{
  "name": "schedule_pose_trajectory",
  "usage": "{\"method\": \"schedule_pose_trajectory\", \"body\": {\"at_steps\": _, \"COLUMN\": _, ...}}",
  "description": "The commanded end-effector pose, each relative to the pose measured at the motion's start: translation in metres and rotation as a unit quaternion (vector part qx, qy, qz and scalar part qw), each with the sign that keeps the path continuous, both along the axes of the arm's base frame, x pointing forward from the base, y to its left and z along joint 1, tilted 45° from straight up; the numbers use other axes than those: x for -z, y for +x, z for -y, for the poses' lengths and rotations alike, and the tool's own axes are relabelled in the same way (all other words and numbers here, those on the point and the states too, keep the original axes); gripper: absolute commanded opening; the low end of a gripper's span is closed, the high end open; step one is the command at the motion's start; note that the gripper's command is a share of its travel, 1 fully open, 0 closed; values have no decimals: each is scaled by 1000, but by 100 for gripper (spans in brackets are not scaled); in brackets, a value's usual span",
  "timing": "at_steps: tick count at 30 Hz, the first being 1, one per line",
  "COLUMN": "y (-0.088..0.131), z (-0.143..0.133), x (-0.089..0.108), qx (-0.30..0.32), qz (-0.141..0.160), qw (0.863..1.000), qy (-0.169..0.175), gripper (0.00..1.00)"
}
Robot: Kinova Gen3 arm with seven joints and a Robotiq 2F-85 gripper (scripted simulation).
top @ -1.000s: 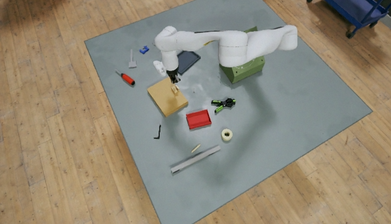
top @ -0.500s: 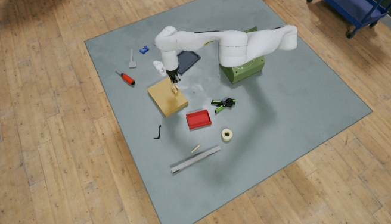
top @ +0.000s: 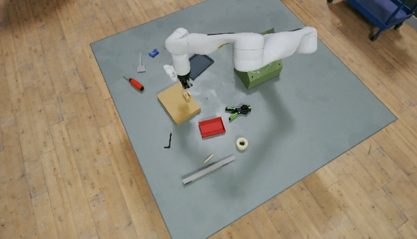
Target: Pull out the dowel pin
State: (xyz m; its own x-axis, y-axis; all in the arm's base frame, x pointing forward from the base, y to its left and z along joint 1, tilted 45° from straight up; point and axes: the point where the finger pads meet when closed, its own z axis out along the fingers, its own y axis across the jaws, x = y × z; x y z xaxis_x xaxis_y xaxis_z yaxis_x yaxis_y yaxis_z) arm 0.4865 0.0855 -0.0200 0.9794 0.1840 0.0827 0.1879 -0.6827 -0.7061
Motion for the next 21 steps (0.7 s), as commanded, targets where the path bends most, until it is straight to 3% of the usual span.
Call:
{"method": "schedule_pose_trajectory", "body": {"at_steps": 1, "y": 1, "z": 1, "x": -1, "qx": 0, "qz": 1, "qw": 1000, "qy": 0, "gripper": 10}}
{"method": "schedule_pose_trajectory", "body": {"at_steps": 21, "y": 0, "z": 1, "x": 0, "qx": -8, "qz": 8, "qw": 1000, "qy": 1, "gripper": 10}}
